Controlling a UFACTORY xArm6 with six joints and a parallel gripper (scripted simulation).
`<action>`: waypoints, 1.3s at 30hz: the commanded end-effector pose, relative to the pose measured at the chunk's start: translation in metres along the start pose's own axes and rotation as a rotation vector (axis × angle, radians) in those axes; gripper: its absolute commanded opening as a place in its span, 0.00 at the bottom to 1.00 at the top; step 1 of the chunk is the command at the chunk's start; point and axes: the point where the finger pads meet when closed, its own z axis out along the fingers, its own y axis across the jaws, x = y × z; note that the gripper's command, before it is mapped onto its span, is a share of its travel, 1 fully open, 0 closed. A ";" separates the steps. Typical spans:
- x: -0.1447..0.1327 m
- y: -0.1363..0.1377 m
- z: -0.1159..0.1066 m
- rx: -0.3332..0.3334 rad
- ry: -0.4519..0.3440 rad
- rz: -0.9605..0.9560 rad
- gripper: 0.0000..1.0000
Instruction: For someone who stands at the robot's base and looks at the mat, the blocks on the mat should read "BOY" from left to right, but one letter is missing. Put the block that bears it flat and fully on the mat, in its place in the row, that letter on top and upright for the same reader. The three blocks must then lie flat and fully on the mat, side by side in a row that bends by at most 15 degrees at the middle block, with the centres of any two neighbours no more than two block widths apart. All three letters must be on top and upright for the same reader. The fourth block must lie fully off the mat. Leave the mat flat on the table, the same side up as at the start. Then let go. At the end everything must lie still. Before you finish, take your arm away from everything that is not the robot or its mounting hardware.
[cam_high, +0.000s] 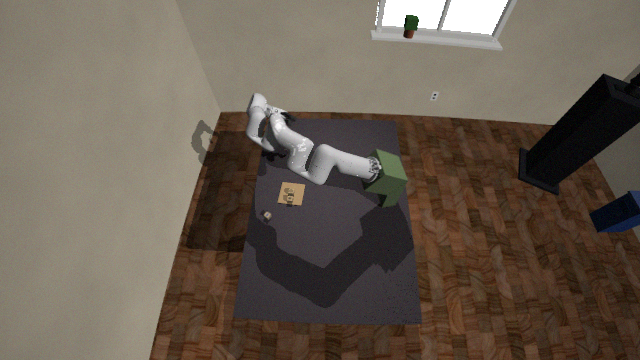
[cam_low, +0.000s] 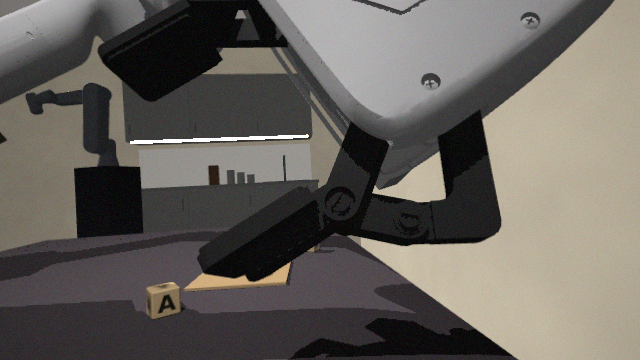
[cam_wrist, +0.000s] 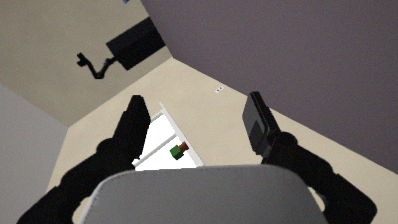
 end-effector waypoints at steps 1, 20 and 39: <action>-0.001 -0.001 -0.002 -0.003 -0.001 0.001 1.00; 0.082 -0.026 -0.010 -0.128 0.133 -0.120 1.00; 0.267 -0.086 -0.027 -0.410 0.430 -0.387 1.00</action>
